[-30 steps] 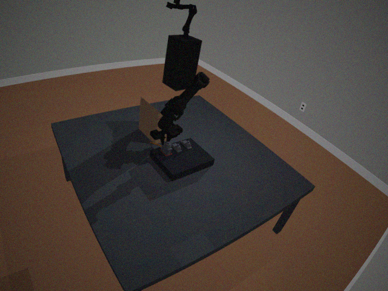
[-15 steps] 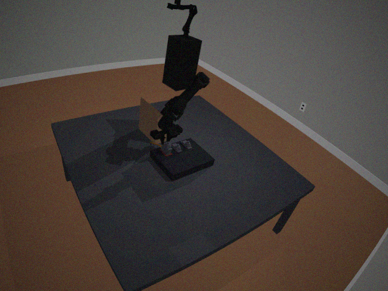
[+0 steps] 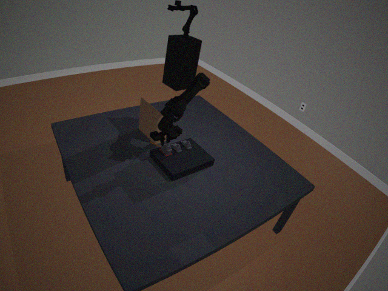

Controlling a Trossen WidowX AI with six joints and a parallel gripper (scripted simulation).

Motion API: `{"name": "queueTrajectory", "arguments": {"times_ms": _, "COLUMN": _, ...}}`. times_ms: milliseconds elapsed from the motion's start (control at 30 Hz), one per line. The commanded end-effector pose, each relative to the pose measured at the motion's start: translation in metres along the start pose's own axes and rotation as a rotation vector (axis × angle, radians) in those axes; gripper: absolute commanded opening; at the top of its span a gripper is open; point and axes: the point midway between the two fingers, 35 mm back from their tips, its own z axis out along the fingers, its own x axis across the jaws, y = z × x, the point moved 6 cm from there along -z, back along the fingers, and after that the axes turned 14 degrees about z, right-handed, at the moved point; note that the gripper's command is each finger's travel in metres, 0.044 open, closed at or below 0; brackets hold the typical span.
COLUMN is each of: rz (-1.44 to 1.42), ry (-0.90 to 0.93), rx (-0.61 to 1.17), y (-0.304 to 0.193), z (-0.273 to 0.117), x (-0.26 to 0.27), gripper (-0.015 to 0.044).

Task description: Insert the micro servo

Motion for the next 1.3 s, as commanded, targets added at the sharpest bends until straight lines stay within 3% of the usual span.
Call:
{"name": "queueTrajectory", "arguments": {"times_ms": 0, "rz": 0.005, "ry": 0.001, "rx": 0.000, "y": 0.000, "z": 0.004, "x": 0.000, "gripper": 0.0000}}
{"name": "queueTrajectory", "arguments": {"times_ms": 1267, "rz": 0.005, "ry": 0.002, "rx": 0.000, "y": 0.000, "z": 0.032, "x": 0.000, "gripper": 0.0000}}
